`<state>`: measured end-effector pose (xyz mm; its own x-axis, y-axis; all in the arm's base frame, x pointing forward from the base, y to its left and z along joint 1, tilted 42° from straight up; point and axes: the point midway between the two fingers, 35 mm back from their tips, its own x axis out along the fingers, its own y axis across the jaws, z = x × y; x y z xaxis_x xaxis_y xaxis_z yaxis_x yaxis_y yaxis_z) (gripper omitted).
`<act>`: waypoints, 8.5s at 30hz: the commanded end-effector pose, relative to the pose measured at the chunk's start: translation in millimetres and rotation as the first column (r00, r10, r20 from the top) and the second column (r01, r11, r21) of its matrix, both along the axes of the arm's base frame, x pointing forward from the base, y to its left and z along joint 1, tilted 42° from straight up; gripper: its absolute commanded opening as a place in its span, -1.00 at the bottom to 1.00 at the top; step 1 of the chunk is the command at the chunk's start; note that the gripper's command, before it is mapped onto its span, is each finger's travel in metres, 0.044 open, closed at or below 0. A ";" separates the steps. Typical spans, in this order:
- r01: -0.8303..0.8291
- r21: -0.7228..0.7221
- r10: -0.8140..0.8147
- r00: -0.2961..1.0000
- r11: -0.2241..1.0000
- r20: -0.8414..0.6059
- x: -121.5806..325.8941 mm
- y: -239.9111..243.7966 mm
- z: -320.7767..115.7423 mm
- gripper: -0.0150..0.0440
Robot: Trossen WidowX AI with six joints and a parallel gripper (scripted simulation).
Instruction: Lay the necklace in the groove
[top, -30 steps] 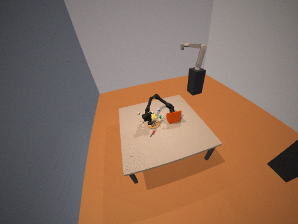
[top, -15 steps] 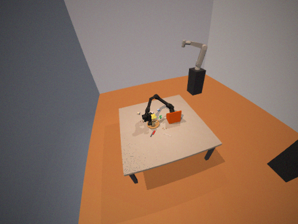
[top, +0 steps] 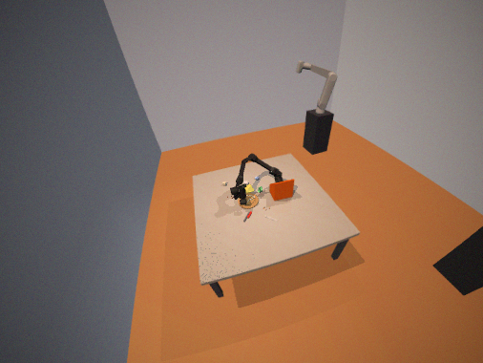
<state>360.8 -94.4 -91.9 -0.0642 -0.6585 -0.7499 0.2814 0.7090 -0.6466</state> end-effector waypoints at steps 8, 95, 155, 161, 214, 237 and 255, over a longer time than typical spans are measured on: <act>-0.001 0.000 0.001 1.000 1.000 -0.002 -0.7 -0.5 -1.2 -0.49; -0.005 -0.003 0.005 1.000 1.000 -0.008 4.6 10.4 -3.8 1.00; -0.419 0.123 0.434 0.821 0.899 -0.371 -7.0 3.7 -7.7 -0.08; -0.416 0.123 0.431 0.825 0.901 -0.365 -6.0 4.9 -5.5 -0.26; -0.419 0.124 0.434 0.821 0.899 -0.371 -2.7 19.3 -10.9 -0.49; -0.417 0.120 0.430 0.825 0.901 -0.366 -2.4 14.9 -13.8 0.49; -0.419 0.123 0.434 0.821 0.899 -0.371 -2.9 18.6 -10.3 1.00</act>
<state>357.0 -76.8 -103.5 -0.0693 -0.6620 -0.7463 -0.3212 0.7231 -0.6116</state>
